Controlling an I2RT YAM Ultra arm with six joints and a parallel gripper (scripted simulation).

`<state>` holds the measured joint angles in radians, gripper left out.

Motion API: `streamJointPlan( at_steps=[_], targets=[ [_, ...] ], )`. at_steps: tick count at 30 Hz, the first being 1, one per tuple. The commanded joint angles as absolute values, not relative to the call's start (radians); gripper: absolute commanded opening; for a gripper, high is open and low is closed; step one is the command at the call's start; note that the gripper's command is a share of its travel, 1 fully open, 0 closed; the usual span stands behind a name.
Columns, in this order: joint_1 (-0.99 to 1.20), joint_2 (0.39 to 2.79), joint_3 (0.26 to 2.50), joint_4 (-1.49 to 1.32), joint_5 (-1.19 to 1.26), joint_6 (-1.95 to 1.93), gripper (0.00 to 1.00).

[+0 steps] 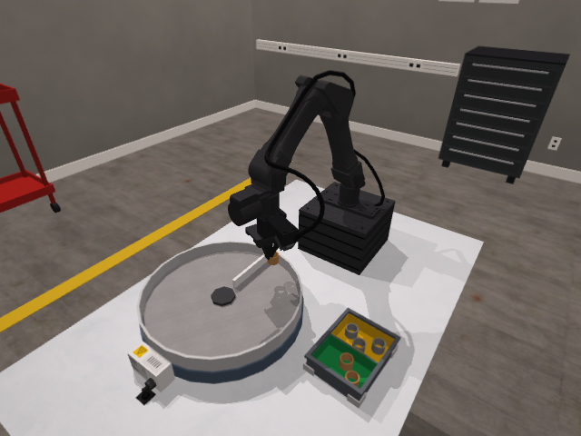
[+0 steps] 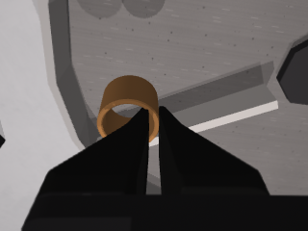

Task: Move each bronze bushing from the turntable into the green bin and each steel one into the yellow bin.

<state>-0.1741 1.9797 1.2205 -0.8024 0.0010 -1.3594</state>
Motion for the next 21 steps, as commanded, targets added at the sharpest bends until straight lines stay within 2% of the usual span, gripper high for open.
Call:
streamJointPlan(
  at_steps=[1,21],
  targets=[
    [-0.147,1.999,1.275,-0.831,-0.005,-1.178,0.00],
    [-0.022,2.101,1.442,-0.889,-0.006,-0.527,0.00]
  ],
)
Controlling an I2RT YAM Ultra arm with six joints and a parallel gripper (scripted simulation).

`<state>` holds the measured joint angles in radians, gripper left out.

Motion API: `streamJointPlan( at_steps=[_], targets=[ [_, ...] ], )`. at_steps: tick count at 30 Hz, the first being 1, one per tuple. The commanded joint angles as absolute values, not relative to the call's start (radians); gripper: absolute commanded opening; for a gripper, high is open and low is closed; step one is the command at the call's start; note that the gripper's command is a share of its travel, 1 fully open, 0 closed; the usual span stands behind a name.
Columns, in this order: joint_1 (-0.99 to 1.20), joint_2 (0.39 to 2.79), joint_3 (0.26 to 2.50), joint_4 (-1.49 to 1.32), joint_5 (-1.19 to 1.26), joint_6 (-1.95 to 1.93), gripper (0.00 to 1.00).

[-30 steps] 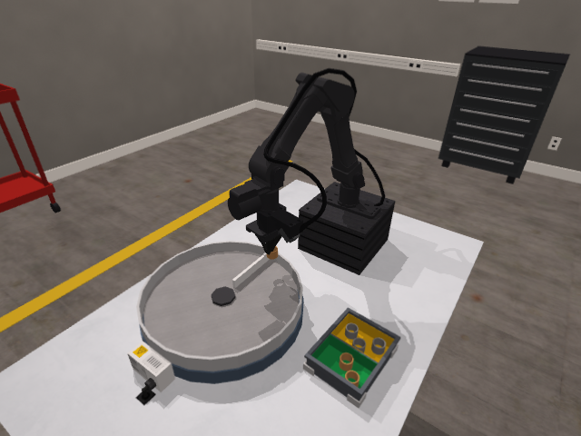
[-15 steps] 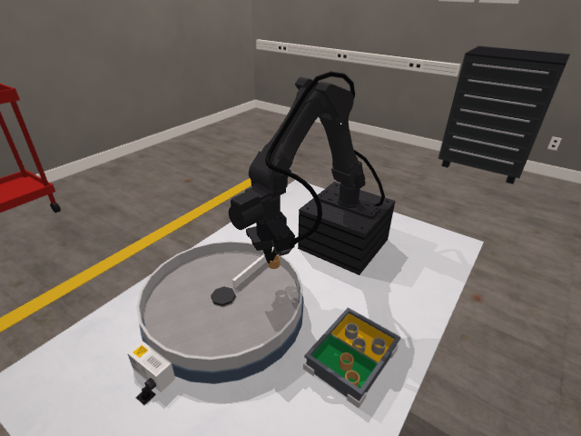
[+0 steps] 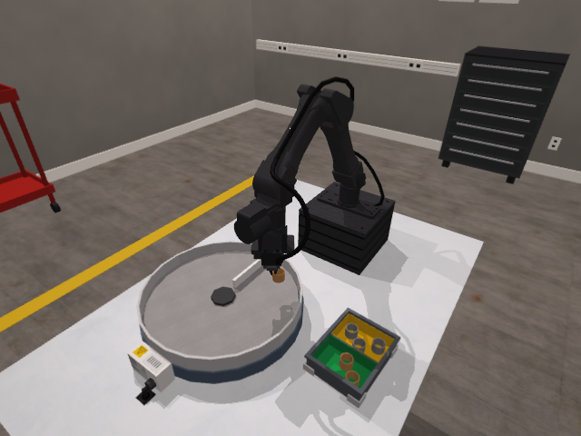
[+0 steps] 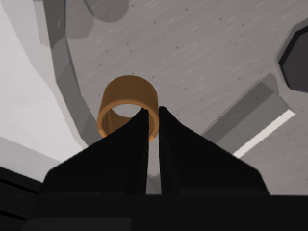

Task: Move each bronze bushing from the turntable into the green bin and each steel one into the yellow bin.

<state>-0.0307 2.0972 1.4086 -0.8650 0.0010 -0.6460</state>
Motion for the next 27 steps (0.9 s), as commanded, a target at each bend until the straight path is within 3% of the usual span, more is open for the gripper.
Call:
streamJointPlan(
  at_steps=[1,27],
  targets=[
    [-0.012,2.113,1.461,-0.900,-0.002,-0.472,0.00],
    [0.187,2.276,1.727,-0.995,-0.003,0.573,0.00]
  ],
)
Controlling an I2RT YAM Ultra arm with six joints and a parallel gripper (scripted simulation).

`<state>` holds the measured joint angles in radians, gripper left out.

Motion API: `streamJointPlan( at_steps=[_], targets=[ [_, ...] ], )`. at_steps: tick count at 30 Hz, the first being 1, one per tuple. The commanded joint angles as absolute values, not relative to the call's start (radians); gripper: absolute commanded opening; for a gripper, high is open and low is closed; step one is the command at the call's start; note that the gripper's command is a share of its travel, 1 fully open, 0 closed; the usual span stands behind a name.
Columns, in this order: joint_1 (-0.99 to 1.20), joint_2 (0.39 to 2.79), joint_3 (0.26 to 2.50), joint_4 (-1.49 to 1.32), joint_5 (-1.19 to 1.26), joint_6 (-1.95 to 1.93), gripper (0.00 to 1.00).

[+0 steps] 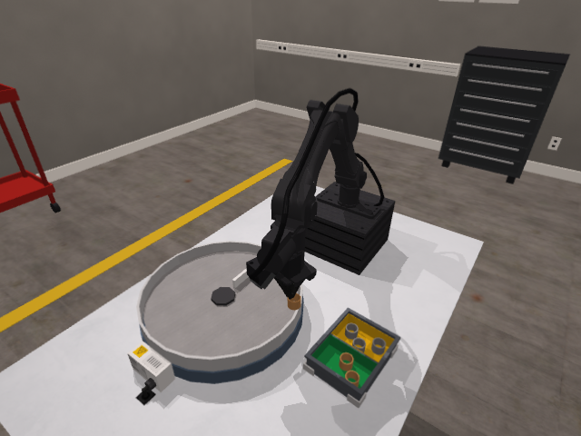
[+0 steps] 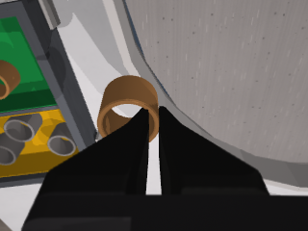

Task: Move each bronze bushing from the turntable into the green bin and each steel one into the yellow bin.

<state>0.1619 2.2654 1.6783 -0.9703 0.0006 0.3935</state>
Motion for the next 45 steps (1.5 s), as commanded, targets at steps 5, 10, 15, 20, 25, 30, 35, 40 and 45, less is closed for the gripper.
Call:
streamJointPlan(
  at_steps=[5,10,15,20,25,30,35,40,45],
  targets=[
    [0.225,2.308,1.779,-1.014,-0.003,0.773,0.00],
    [0.248,2.331,1.815,-1.031,0.000,0.893,0.00],
    [0.281,2.358,1.859,-1.047,0.000,1.067,0.00],
    [0.311,2.384,1.901,-1.063,0.001,1.227,0.00],
    [0.328,2.403,1.933,-1.080,0.003,1.319,0.00],
    [0.352,2.422,1.965,-1.091,0.002,1.444,0.00],
    [0.372,2.440,1.994,-1.103,0.003,1.551,0.00],
    [0.385,2.453,2.015,-1.113,0.003,1.621,0.00],
    [0.396,2.465,2.035,-1.123,0.004,1.679,0.00]
  ],
)
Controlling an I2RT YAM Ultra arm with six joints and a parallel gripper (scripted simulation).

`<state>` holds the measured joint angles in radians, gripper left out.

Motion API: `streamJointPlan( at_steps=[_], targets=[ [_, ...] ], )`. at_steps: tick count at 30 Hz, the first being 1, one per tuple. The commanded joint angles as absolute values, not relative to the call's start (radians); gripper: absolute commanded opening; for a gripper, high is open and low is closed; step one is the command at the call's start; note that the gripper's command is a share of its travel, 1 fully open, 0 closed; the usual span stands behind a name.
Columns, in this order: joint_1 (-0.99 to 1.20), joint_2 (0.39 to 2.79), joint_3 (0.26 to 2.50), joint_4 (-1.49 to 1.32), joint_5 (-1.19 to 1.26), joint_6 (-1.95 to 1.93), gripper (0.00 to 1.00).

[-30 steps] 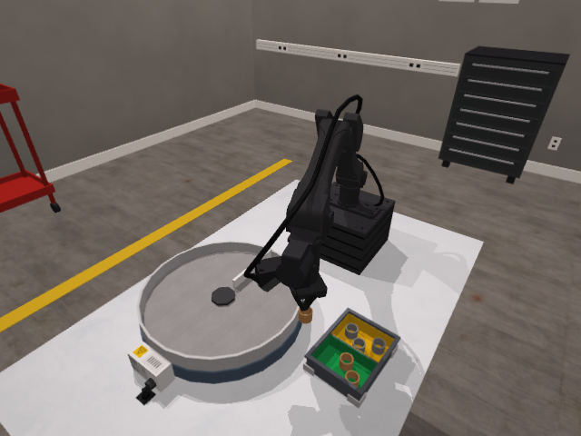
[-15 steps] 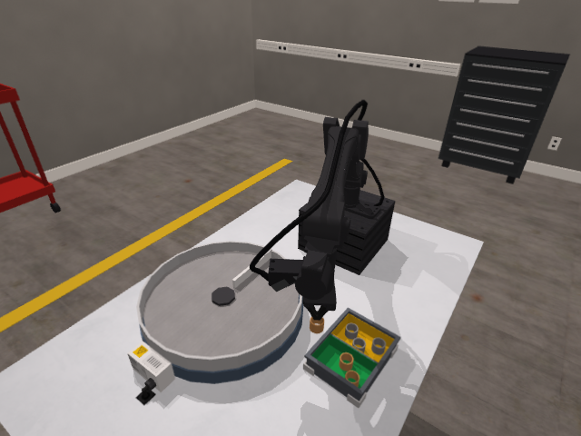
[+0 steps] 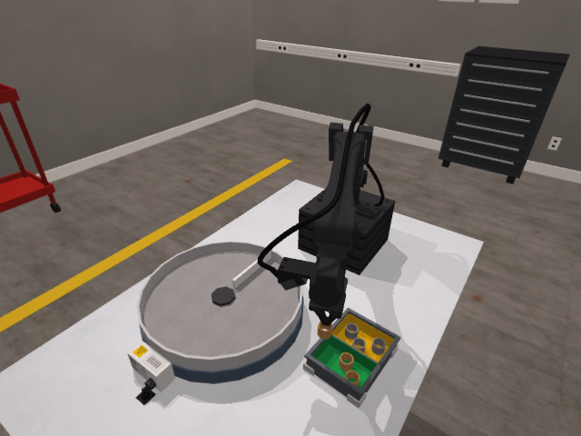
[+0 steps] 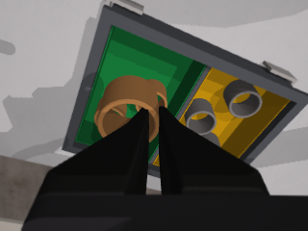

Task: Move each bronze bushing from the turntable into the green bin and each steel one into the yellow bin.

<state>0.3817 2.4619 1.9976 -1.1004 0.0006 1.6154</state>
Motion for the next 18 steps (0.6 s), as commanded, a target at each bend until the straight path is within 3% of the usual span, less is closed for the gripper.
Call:
streamJointPlan(
  at_steps=[1,18],
  targets=[
    [0.398,2.467,2.038,-1.124,0.004,1.691,0.00],
    [0.415,2.486,2.071,-1.140,0.005,1.787,0.00]
  ],
)
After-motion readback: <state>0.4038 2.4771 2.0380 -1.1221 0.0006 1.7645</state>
